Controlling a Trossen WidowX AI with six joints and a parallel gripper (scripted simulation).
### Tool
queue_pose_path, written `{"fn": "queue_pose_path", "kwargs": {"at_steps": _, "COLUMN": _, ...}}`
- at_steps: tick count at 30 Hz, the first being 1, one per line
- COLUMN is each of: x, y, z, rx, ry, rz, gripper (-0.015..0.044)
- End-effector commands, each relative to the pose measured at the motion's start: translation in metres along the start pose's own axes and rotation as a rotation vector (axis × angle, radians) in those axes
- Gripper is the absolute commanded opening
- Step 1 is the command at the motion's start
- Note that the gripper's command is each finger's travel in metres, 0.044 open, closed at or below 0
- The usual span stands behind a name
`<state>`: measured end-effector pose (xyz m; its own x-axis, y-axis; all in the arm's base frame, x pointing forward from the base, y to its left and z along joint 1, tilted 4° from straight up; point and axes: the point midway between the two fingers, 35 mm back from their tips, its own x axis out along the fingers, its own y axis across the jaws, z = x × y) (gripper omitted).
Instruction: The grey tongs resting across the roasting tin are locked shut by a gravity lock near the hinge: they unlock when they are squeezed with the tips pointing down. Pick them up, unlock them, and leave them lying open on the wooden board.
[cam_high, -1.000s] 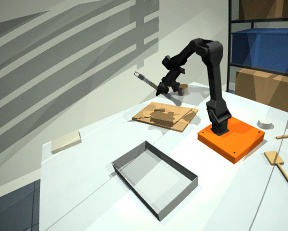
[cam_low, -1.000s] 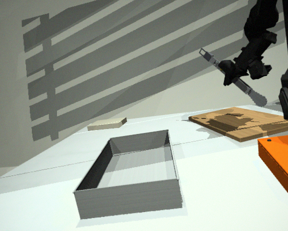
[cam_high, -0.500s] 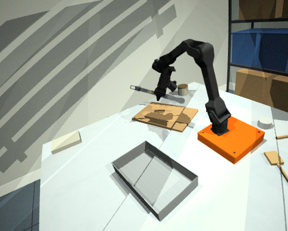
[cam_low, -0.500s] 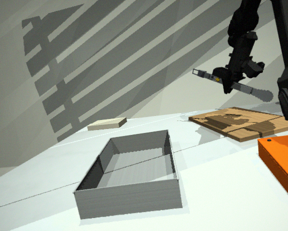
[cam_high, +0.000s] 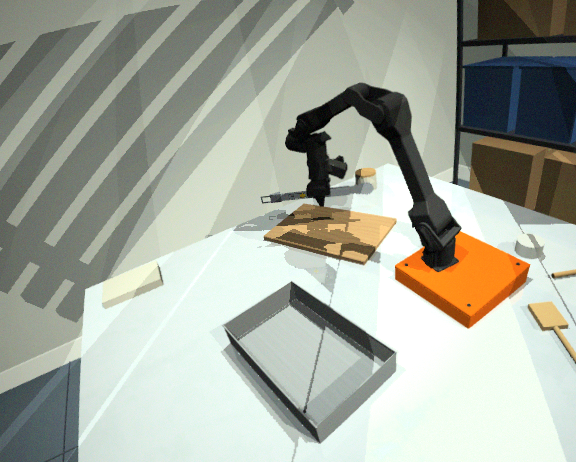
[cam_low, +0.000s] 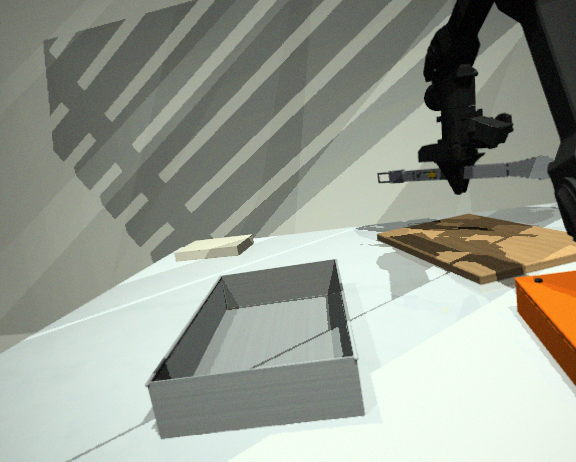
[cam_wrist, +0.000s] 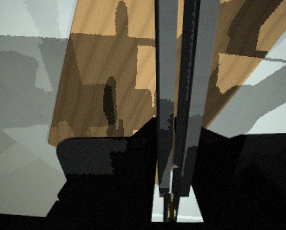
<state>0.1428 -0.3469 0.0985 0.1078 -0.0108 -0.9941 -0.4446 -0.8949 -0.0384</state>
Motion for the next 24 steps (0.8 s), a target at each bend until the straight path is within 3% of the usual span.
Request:
{"fn": "queue_pose_path", "kwargs": {"at_steps": 1, "x": -0.004, "y": 0.000, "z": -0.001, "rx": -0.023, "ry": -0.043, "rz": 0.016, "gripper": -0.0150}}
{"fn": "queue_pose_path", "kwargs": {"at_steps": 24, "x": 0.019, "y": 0.001, "z": -0.001, "rx": -0.020, "ry": -0.042, "rz": 0.013, "gripper": -0.0150}}
